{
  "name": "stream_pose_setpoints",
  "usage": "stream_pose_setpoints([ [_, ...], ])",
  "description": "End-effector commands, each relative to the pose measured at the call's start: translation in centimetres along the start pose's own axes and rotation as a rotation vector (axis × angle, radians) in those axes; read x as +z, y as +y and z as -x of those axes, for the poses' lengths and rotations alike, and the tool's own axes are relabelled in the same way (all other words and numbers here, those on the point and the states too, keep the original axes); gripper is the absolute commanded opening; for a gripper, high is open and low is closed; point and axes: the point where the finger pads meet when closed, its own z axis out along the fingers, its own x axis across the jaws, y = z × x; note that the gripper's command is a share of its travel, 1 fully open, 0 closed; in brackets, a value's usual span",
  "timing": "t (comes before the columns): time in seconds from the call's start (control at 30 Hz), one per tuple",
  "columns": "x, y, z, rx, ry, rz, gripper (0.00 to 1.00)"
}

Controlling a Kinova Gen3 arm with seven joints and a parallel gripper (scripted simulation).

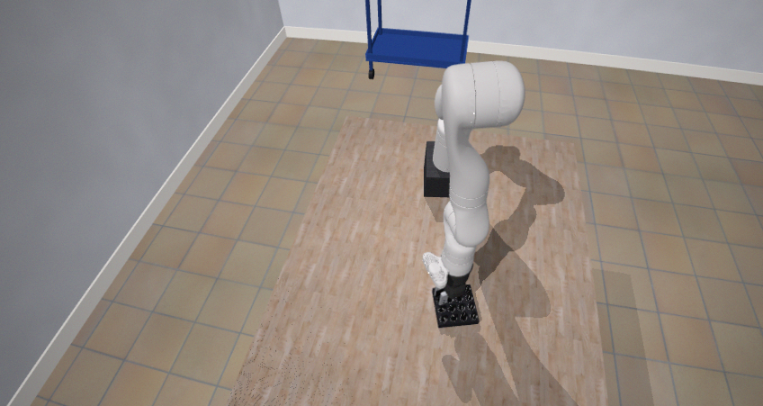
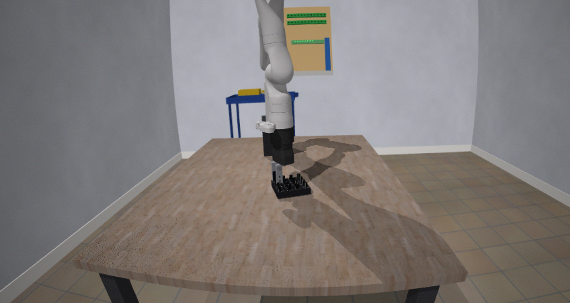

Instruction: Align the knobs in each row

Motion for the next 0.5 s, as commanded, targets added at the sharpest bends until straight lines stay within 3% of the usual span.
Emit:
stream_pose_setpoints([
  [0.0, 0.08, -0.10, 0.16, -0.007, -0.002, -0.003, 0.46],
  [0.1, 0.08, -0.10, 0.16, -0.007, -0.002, -0.003, 0.46],
  [0.13, 0.08, -0.10, 0.16, -0.007, -0.002, -0.003, 0.30],
  [0.47, 0.08, -0.10, 0.16, -0.007, -0.002, -0.003, 0.30],
])
